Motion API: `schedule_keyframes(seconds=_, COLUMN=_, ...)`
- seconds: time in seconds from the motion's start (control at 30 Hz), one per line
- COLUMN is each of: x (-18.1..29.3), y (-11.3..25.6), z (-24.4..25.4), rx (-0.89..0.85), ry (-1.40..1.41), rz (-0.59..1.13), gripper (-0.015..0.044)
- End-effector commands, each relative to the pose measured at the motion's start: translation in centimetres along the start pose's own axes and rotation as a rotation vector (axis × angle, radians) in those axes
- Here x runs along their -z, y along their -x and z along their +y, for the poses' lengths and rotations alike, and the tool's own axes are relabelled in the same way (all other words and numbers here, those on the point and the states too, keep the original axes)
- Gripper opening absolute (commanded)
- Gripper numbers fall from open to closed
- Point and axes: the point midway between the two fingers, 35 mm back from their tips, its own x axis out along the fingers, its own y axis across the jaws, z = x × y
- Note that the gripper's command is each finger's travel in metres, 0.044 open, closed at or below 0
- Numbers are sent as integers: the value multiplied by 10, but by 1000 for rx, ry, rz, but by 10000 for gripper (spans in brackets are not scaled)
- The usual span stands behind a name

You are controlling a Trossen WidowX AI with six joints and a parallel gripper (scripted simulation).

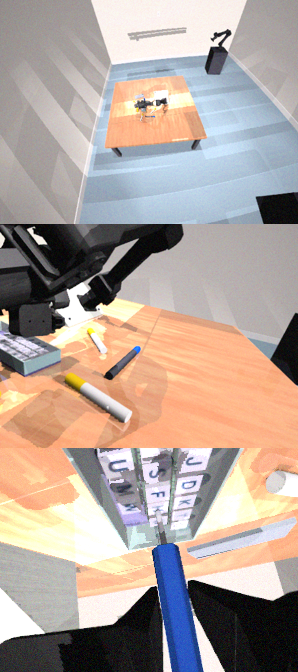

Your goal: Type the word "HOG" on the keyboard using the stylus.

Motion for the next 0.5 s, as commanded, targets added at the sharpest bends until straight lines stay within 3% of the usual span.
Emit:
schedule_keyframes(seconds=0.0, x=13, y=8, z=-1, rx=3, ry=-3, rz=-3, gripper=81)
schedule_keyframes(seconds=0.47, x=28, y=16, z=0, rx=-3, ry=-3, rz=-5, gripper=78)
